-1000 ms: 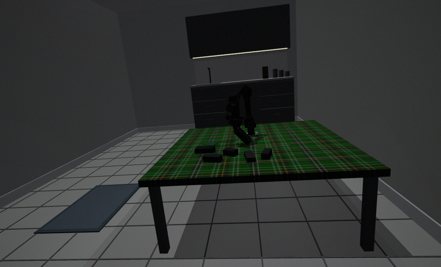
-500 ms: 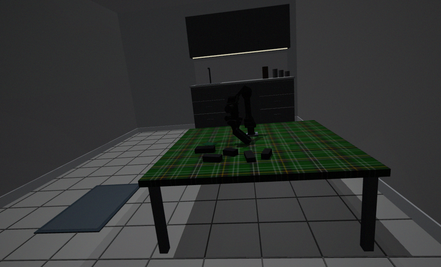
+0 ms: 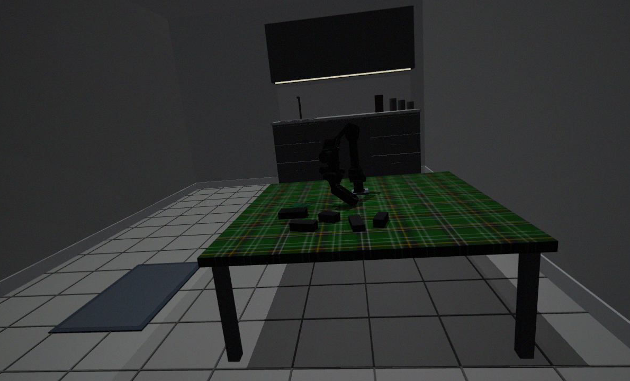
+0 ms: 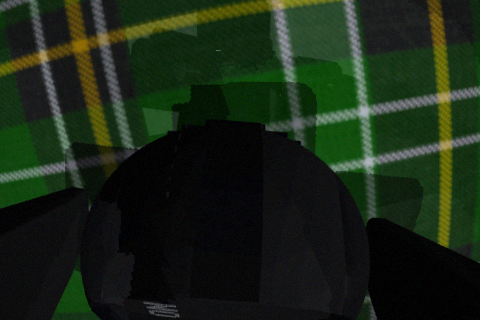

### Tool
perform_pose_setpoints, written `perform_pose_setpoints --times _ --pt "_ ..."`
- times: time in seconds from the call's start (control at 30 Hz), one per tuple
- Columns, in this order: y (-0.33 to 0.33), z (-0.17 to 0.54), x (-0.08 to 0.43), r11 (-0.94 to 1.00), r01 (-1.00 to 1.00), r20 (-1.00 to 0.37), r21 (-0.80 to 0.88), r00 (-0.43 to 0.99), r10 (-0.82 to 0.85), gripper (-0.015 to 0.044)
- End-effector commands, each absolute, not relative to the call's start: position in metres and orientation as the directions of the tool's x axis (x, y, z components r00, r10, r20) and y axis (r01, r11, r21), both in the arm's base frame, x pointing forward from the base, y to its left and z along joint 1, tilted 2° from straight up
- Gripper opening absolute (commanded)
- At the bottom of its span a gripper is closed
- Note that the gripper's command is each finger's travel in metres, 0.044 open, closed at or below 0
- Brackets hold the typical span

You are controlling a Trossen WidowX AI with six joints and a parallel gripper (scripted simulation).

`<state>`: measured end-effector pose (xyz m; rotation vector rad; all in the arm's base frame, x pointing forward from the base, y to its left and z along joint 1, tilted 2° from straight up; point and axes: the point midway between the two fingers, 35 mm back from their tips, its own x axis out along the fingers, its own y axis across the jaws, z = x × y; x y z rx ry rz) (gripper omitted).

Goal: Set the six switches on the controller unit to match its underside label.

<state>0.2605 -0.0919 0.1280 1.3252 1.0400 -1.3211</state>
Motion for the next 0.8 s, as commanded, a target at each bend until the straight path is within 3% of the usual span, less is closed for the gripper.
perform_pose_setpoints --times 0.0,0.77 --pt "-0.09 0.121 0.259 -0.161 0.986 -0.998 0.043 0.037 -0.041 0.0338" --pt "-0.101 0.108 0.258 -0.161 0.986 -0.998 0.043 0.037 -0.042 0.0338"
